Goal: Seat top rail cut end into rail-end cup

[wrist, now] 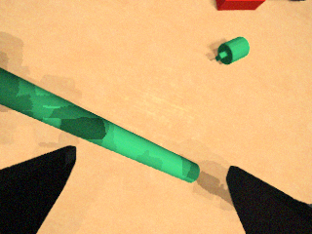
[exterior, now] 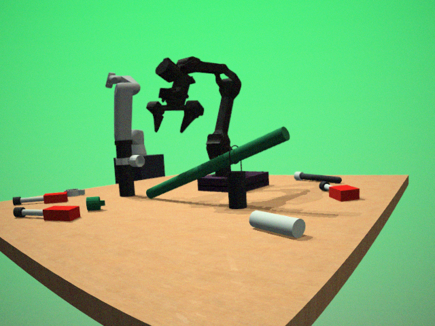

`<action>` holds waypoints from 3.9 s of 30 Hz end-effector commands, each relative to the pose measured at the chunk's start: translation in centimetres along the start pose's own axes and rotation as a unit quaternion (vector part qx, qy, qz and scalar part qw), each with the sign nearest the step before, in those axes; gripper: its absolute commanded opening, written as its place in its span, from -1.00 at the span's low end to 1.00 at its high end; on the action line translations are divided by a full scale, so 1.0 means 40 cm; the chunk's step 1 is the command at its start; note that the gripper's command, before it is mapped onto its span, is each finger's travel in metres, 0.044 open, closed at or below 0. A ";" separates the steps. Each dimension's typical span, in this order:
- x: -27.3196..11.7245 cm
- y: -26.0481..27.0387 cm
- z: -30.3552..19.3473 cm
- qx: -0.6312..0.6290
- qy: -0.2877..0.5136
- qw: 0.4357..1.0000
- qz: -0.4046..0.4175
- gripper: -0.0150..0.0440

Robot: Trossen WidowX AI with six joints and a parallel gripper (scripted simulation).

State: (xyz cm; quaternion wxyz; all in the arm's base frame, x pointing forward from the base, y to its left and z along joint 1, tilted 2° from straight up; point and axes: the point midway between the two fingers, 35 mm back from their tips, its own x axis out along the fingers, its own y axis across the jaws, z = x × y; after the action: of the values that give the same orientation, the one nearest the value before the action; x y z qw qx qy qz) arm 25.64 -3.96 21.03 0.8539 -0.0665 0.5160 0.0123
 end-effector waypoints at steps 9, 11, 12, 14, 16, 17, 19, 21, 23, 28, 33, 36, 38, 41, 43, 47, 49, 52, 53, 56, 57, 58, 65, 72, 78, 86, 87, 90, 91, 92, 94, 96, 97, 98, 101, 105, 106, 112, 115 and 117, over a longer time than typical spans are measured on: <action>0.162 0.058 -0.029 -0.542 0.134 0.816 0.150 1.00; 0.171 0.062 -0.032 -0.568 0.137 0.795 0.163 1.00; 0.171 0.062 -0.032 -0.568 0.137 0.795 0.163 1.00; 0.171 0.062 -0.032 -0.568 0.137 0.795 0.163 1.00; 0.171 0.062 -0.032 -0.568 0.137 0.795 0.163 1.00; 0.171 0.062 -0.032 -0.568 0.137 0.795 0.163 1.00; 0.171 0.062 -0.032 -0.568 0.137 0.795 0.163 1.00; 0.171 0.062 -0.032 -0.568 0.137 0.795 0.163 1.00; 0.171 0.062 -0.032 -0.568 0.137 0.795 0.163 1.00; 0.185 0.064 -0.038 -0.568 0.137 0.795 0.163 1.00; 0.250 0.071 -0.068 -0.568 0.137 0.795 0.163 1.00; 0.250 0.071 -0.068 -0.568 0.137 0.795 0.163 1.00; 0.258 0.072 -0.071 -0.568 0.137 0.795 0.163 1.00; 0.282 0.075 -0.081 -0.568 0.137 0.795 0.163 1.00; 0.285 0.075 -0.083 -0.568 0.137 0.795 0.163 1.00; 0.287 0.076 -0.083 -0.568 0.137 0.795 0.163 1.00; 0.291 0.076 -0.085 -0.568 0.137 0.795 0.163 1.00; 0.302 0.077 -0.089 -0.568 0.137 0.795 0.163 1.00; 0.306 0.077 -0.090 -0.568 0.137 0.795 0.163 1.00; 0.317 0.078 -0.094 -0.568 0.137 0.795 0.163 1.00; 0.321 0.079 -0.096 -0.568 0.137 0.795 0.163 1.00; 0.325 0.079 -0.097 -0.568 0.137 0.795 0.163 1.00; 0.351 0.082 -0.108 -0.568 0.137 0.795 0.163 1.00; 0.377 0.085 -0.120 -0.568 0.137 0.795 0.163 1.00; 0.398 0.088 -0.132 -0.568 0.137 0.795 0.163 1.00; 0.420 0.091 -0.144 -0.568 0.137 0.795 0.163 1.00; 0.420 0.091 -0.144 -0.568 0.137 0.795 0.163 1.00; 0.420 0.091 -0.144 -0.568 0.137 0.795 0.163 0.82; 0.420 0.091 -0.144 -0.568 0.137 0.795 0.163 0.73; 0.420 0.091 -0.144 -0.568 0.137 0.795 0.163 0.64; 0.420 0.091 -0.144 -0.568 0.137 0.795 0.163 0.47; 0.420 0.091 -0.144 -0.568 0.137 0.795 0.163 0.29; 0.420 0.091 -0.144 -0.568 0.137 0.795 0.163 0.20; 0.420 0.091 -0.144 -0.568 0.137 0.795 0.163 0.11; 0.420 0.091 -0.144 -0.568 0.137 0.795 0.163 -0.02; 0.420 0.091 -0.144 -0.568 0.137 0.795 0.163 -0.11; 0.420 0.091 -0.143 -0.568 0.137 0.795 0.163 -0.20; 0.408 0.090 -0.132 -0.568 0.137 0.795 0.163 -0.49; 0.399 0.086 -0.128 -0.569 0.145 0.794 0.158 -0.49; 0.386 0.081 -0.122 -0.571 0.156 0.792 0.151 -0.49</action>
State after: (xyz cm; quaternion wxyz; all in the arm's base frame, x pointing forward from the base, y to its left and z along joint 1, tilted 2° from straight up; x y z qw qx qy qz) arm 27.88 -1.93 3.76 0.5626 -0.4519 0.5405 0.4327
